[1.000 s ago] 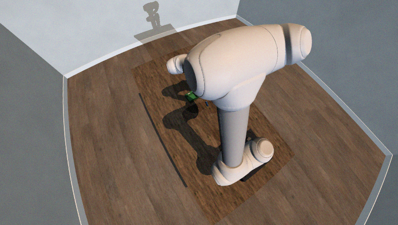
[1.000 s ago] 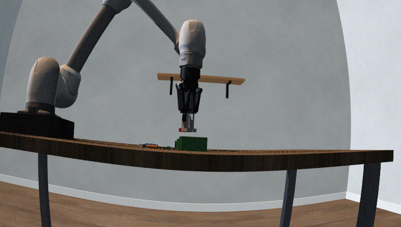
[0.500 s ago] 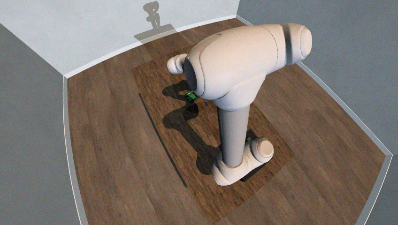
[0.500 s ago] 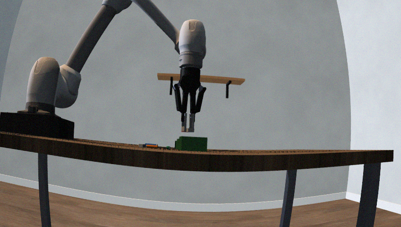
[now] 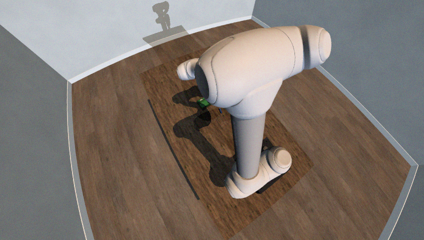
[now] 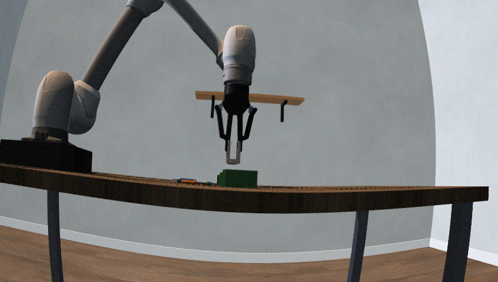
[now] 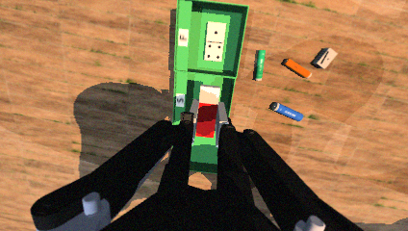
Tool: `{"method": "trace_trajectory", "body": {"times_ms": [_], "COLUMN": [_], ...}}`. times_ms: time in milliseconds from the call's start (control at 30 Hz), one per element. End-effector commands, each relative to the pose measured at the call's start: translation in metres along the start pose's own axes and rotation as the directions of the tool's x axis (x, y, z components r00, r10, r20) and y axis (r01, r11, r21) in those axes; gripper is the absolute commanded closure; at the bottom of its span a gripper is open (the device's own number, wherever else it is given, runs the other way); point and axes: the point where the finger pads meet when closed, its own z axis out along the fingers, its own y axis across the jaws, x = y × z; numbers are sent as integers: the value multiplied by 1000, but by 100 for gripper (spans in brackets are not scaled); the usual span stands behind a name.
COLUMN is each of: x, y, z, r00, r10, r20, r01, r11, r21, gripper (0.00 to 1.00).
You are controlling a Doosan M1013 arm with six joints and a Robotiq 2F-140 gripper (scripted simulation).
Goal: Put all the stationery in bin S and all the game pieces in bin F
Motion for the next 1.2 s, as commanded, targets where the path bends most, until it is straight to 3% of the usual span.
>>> {"method": "trace_trajectory", "body": {"times_ms": [0,267,1167], "x": [0,0,0], "y": [0,0,0], "z": [0,4,51], "r00": [1000,1000,1000], "r10": [1,1,1], "r20": [-1,-1,-1], "r01": [-1,-1,-1], "r11": [1000,1000,1000], "r21": [0,0,0], "gripper": [89,89,89]}}
